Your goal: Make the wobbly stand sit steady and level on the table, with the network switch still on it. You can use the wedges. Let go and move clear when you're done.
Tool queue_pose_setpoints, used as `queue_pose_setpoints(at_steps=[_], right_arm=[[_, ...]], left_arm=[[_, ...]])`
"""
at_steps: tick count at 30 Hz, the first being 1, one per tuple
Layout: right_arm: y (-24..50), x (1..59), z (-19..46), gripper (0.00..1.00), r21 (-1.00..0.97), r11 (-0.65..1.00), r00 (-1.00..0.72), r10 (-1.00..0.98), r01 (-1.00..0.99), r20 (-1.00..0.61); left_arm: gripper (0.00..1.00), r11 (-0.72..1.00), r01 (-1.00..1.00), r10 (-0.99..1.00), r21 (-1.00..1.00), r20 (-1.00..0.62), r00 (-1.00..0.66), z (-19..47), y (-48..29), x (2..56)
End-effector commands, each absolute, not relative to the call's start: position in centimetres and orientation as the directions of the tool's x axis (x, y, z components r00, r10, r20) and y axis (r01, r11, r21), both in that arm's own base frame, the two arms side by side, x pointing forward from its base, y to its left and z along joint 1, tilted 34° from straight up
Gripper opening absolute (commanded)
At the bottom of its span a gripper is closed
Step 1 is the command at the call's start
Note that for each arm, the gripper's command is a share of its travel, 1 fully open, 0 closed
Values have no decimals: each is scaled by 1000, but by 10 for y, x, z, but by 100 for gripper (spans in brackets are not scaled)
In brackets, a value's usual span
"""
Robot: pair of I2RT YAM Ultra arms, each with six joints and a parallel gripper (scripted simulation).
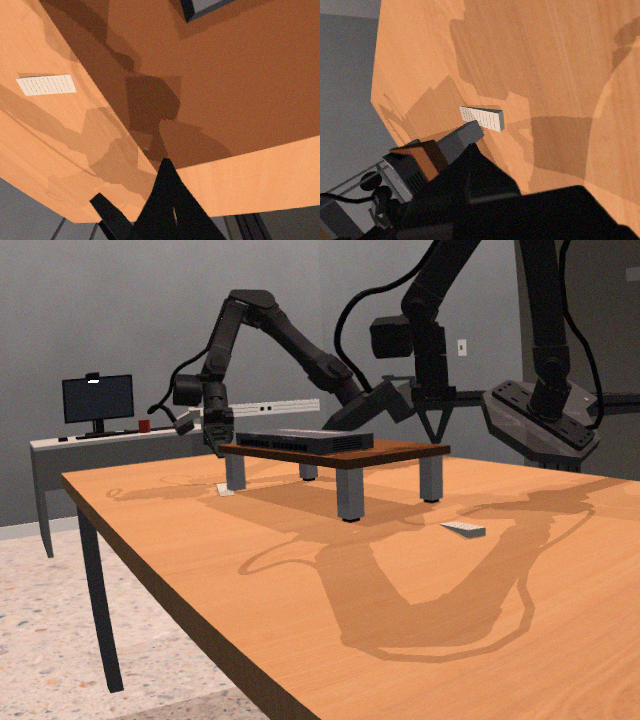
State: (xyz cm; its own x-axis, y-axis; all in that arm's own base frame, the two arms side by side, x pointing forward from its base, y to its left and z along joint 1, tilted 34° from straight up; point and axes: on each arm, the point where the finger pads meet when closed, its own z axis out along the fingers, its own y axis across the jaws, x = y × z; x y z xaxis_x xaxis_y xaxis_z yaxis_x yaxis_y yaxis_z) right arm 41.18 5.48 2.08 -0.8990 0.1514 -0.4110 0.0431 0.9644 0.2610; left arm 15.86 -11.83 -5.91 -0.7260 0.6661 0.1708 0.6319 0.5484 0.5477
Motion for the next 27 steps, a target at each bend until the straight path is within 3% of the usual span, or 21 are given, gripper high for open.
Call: queue_pose_setpoints(at_steps=[1, 22, 23, 27], right_arm=[[67, 427, 48, 0, 275, 961, -869, 123, -16, -479], [64, 419, 33, 0, 273, 962, -888, 126, 0, -443], [66, 434, 60, 0, 274, 961, -847, 123, -28, -517], [53, 442, 72, 0, 241, 970, -816, 127, -15, -563]], left_arm=[[0, 567, 628, 680, 533, 128, -722, -47, -139, 161], [0, 560, 628, 683, 541, 128, -719, -29, -149, 155], [0, 619, 604, 674, 503, 55, -737, -27, -165, 167], [0, 673, 586, 657, 451, -2, -754, -26, -174, 178]])
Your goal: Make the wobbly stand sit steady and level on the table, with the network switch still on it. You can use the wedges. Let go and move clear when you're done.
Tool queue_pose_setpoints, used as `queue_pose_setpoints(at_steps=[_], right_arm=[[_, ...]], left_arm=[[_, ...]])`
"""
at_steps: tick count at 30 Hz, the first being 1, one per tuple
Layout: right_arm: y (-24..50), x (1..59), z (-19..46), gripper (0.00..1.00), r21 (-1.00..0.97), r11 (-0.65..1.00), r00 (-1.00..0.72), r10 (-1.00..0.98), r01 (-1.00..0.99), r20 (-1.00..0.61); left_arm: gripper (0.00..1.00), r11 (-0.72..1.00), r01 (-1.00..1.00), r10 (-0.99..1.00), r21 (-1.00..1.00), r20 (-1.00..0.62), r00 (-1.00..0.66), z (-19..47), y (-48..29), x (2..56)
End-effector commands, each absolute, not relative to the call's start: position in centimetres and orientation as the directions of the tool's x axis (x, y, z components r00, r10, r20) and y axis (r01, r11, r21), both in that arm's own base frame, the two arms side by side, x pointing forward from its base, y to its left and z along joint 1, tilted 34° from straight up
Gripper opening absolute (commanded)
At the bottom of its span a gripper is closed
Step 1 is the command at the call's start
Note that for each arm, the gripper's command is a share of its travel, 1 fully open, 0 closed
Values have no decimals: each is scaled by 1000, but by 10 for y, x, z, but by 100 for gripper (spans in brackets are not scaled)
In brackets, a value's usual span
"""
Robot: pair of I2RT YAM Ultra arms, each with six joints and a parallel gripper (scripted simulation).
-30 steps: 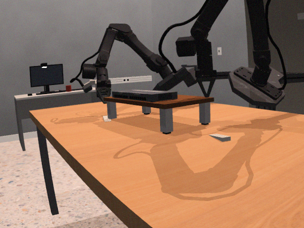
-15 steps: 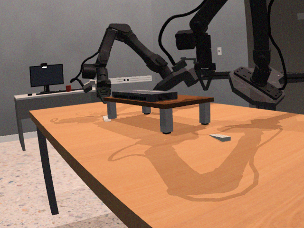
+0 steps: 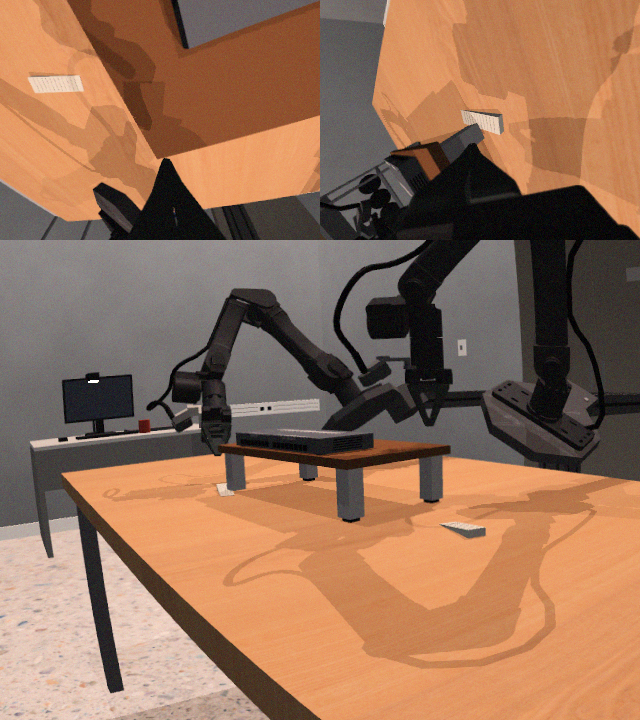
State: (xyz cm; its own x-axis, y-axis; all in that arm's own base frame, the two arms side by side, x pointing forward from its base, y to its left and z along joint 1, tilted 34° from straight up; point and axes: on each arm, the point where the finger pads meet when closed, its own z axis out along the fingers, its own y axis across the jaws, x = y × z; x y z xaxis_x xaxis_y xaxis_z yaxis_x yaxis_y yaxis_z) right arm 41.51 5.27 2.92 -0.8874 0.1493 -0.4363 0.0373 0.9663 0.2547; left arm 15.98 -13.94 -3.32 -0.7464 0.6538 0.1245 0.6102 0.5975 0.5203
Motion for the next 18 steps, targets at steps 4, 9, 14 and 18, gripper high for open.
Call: queue_pose_setpoints(at_steps=[4, 9, 14, 18], right_arm=[[51, 451, 106, 0, 216, 975, -753, 108, -46, -649], [49, 457, 154, 0, 174, 981, -654, 78, -83, -752], [36, 455, 177, 0, 156, 986, -607, 85, -64, -790], [36, 457, 222, 0, 129, 988, -503, 69, -86, -861]], left_arm=[[0, 770, 534, 605, 350, -135, -784, -11, -194, 207], [0, 870, 453, 493, 196, -333, -804, 24, -210, 259], [0, 907, 399, 414, 131, -444, -794, 54, -208, 290], [0, 939, 337, 309, 62, -579, -755, 96, -199, 328]])
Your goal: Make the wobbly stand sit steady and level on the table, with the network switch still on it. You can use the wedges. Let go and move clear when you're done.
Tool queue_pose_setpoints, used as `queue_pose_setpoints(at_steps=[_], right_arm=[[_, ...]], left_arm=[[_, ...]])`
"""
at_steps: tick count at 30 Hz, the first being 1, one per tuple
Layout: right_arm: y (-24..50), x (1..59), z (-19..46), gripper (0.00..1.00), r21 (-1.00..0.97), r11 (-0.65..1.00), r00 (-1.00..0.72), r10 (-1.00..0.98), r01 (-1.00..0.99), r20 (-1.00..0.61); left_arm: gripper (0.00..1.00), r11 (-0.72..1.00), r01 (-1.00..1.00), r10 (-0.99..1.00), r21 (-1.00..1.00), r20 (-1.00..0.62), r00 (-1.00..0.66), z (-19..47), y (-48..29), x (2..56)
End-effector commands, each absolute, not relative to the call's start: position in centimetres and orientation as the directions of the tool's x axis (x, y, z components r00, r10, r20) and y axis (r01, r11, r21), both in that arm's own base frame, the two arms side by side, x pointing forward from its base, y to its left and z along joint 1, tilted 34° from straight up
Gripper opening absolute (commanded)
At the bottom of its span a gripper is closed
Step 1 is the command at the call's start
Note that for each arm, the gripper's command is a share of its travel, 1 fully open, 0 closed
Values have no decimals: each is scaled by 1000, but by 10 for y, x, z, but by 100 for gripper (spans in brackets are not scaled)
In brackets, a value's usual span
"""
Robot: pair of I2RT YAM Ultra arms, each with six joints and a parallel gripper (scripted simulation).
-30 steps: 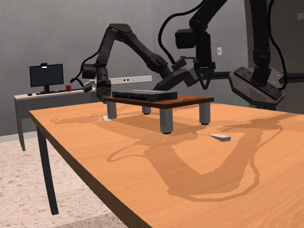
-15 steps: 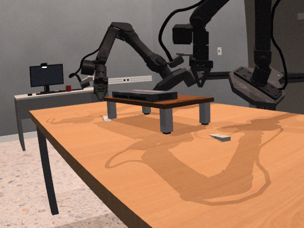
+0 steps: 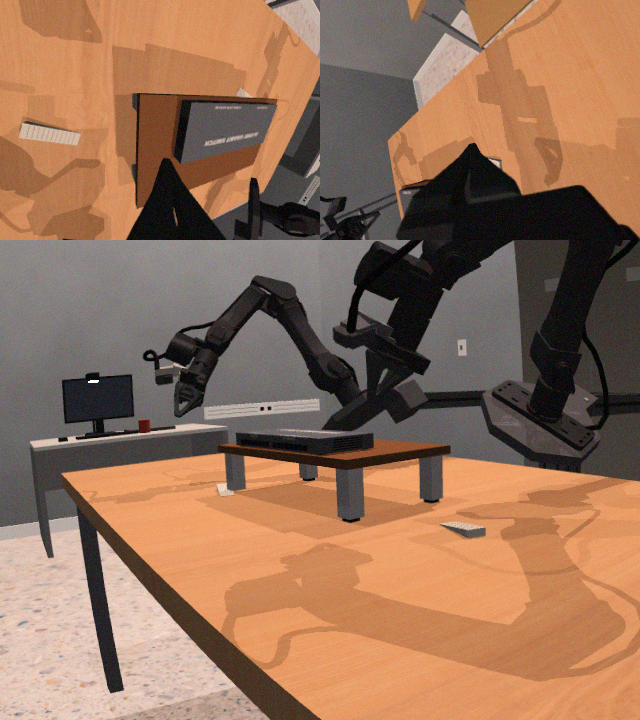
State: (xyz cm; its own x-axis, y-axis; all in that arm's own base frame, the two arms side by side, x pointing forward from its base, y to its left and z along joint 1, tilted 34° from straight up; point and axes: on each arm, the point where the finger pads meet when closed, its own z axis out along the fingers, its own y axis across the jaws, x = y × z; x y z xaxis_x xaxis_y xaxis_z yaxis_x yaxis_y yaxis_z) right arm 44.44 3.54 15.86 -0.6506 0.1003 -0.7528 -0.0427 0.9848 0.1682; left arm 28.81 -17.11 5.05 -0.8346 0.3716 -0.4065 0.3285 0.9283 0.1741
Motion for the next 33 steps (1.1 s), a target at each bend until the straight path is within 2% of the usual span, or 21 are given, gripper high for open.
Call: queue_pose_setpoints(at_steps=[1, 8, 12, 18, 25, 28, 33], right_arm=[[27, 457, 231, 0, 119, 991, -477, 72, -68, -876], [23, 446, 289, 0, 77, 994, -336, 48, -72, -941], [31, 441, 301, 0, 73, 993, -310, 40, -97, -950], [12, 427, 352, 0, 36, 998, -170, 27, -47, -985], [10, 404, 394, 0, 6, 999, -48, 4, -37, -999], [11, 403, 397, 0, 2, 999, -39, 1, -40, -999], [5, 380, 437, 0, -13, 1000, 72, -12, -13, -997]], left_arm=[[0, 944, 327, 285, 44, -607, -742, 106, -197, 336], [0, 965, 259, 138, -31, -783, -607, 183, -165, 382], [0, 970, 239, 105, -42, -815, -570, 200, -153, 391], [0, 978, 198, 17, -61, -929, -371, 285, -114, 410], [0, 988, 146, -17, -40, -987, -159, 358, -65, 408], [0, 990, 139, -15, -34, -990, -139, 364, -60, 409], [0, 997, 82, -5, -1, -998, 56, 432, -25, 386]])
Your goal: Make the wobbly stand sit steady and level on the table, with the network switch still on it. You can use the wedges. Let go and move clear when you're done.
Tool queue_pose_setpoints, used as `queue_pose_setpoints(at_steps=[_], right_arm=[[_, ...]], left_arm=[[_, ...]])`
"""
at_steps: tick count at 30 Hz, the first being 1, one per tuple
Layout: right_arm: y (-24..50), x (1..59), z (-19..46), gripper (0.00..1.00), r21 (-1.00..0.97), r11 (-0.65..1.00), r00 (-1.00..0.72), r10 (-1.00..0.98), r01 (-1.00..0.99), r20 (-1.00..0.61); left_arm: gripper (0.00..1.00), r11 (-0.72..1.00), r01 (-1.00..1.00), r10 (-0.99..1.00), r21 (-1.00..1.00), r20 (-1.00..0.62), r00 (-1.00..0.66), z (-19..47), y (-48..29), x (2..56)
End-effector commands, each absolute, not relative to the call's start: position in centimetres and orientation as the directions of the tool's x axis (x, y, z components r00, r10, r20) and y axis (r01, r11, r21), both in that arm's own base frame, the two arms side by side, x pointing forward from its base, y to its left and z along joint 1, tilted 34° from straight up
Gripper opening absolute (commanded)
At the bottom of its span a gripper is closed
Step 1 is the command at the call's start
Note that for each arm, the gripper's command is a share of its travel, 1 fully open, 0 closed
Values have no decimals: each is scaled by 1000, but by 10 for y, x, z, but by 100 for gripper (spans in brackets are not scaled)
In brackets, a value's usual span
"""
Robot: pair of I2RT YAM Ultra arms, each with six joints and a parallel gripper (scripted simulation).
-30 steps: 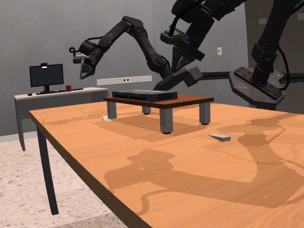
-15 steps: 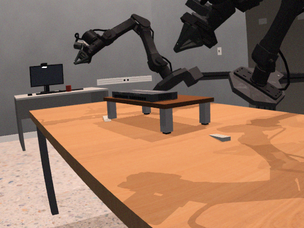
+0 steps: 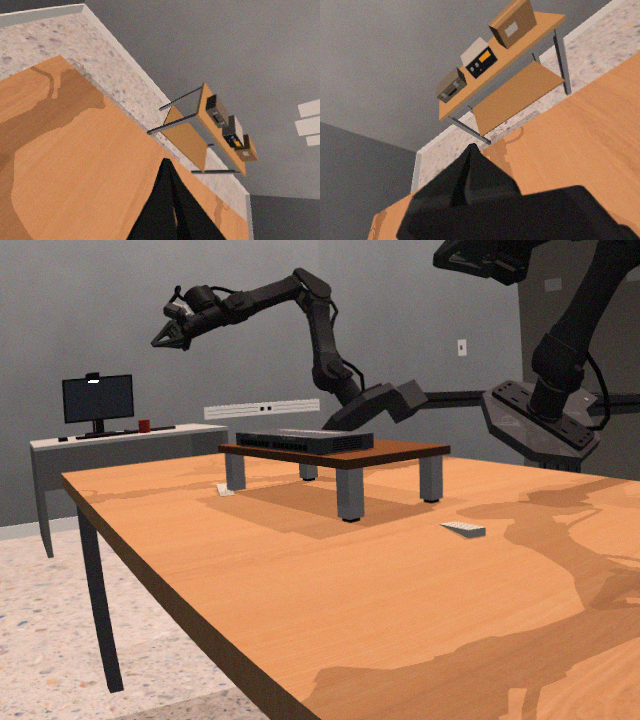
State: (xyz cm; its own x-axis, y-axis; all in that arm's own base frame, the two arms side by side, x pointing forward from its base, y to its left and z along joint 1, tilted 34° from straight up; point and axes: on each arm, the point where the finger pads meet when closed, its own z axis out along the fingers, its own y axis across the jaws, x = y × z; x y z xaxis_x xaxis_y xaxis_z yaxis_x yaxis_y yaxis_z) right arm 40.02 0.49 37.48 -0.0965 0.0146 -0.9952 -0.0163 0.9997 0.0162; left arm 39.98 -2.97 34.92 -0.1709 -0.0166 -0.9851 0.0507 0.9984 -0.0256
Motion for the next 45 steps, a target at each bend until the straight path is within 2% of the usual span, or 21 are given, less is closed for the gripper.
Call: queue_pose_setpoints(at_steps=[1, 4, 7, 8, 9, 18, 19, 21, 22, 24, 29, 30, 34, 40, 45], right_arm=[[2, 376, 443, 0, -16, 1000, 89, -16, -3, -996], [5, 373, 442, 0, -21, 1000, 89, -20, -13, -996], [11, 387, 411, 0, -16, 999, 5, -16, -38, -1000], [10, 367, 447, 0, -16, 999, 102, -13, -35, -995], [10, 365, 452, 0, -16, 999, 116, -12, -35, -993], [8, 375, 440, 0, -15, 1000, 82, -13, -27, -997], [7, 380, 427, 0, -15, 1000, 46, -13, -23, -999], [7, 380, 427, 0, -15, 1000, 46, -13, -23, -999], [4, 386, 406, 0, -14, 1000, -11, -14, -15, -1000], [4, 379, 417, 0, -14, 1000, 22, -14, -14, -1000], [3, 380, 417, 0, -14, 1000, 32, -13, -7, -999], [-1, 385, 398, 0, -13, 1000, -8, -13, 6, -1000], [2, 369, 441, 0, -13, 1000, 89, -13, -1, -996], [0, 370, 435, 0, -13, 1000, 66, -13, 2, -998], [0, 369, 433, 0, -13, 1000, 61, -13, 3, -998]], left_arm=[[0, 997, 71, 2, 8, -996, 88, 441, -19, 382], [0, 998, 57, 14, 18, -997, 74, 436, -10, 383], [0, 999, 54, 4, 4, -1000, 7, 415, -10, 391], [0, 999, 45, -5, -1, -995, 101, 448, -9, 373], [0, 999, 51, -6, 0, -993, 115, 453, -11, 370], [0, 999, 43, 2, 7, -993, 115, 453, -10, 369], [0, 999, 35, 4, 7, -997, 75, 434, -8, 373], [0, 999, 35, 4, 7, -997, 78, 435, -8, 372], [0, 1000, 6, 6, 6, -1000, 14, 407, -2, 376], [0, 1000, 21, 6, 7, -998, 66, 433, -4, 373], [0, 1000, 11, 7, 8, -999, 43, 422, -2, 376], [0, 1000, -9, 9, 8, -1000, 12, 405, 3, 376], [0, 1000, 13, 9, 9, -998, 66, 430, -3, 372], [0, 1000, 5, 11, 11, -1000, 13, 408, -1, 375], [0, 1000, 3, 11, 11, -999, 44, 421, 0, 373]])
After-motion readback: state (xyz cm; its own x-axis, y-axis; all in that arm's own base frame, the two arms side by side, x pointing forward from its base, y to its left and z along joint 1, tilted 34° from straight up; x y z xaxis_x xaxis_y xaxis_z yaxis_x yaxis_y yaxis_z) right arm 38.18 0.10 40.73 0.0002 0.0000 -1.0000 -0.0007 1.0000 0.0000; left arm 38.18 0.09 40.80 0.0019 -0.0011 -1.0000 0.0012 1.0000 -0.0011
